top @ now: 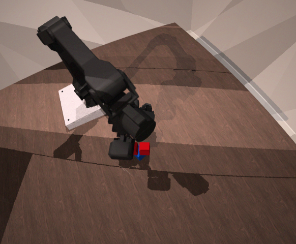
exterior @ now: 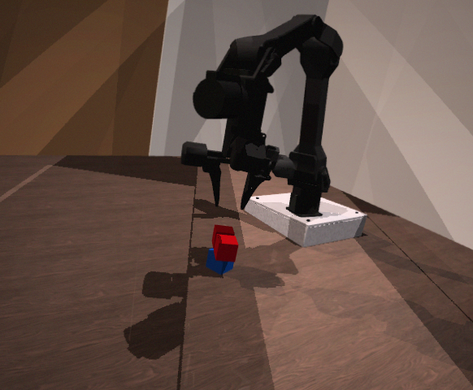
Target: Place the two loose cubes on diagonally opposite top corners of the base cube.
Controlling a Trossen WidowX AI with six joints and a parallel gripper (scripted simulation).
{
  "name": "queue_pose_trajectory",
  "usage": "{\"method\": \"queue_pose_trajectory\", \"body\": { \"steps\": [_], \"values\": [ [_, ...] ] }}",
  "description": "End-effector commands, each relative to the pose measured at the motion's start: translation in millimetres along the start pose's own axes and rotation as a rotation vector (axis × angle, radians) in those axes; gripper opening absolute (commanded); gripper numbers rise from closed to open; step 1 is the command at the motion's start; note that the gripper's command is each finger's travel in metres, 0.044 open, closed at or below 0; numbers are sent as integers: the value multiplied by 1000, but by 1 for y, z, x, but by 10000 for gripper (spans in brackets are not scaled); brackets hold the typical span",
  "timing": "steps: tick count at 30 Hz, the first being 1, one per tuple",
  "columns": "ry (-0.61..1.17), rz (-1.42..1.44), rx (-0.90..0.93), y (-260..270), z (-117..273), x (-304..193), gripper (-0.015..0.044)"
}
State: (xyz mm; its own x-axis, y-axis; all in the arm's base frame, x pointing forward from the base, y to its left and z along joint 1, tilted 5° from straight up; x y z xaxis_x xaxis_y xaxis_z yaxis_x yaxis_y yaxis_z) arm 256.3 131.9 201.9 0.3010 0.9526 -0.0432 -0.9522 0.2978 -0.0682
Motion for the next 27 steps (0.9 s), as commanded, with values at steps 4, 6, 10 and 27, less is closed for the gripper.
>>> {"method": "queue_pose_trajectory", "body": {
  "steps": [4,6,10,27],
  "values": [
    [-6,-5,-5,-1,8,0,205],
    [-4,-3,-4,0,10,0,258],
    [-3,0,-3,0,15,0,362],
    [-8,2,10,96,17,98,400]
  ]
}}
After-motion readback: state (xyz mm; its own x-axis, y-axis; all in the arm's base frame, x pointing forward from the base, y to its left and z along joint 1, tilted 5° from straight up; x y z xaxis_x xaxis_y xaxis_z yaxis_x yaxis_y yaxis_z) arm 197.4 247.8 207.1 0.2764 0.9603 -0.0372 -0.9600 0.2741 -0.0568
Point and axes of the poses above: the point midway between the two fingers, 35 mm back from their tips, its own z axis back along the fingers, its own y axis across the jaws, x = y × z, the point moved 10 cm from there along z, back along the fingers, and after that the axes turned 1 degree about z, right-handed, at the moved point
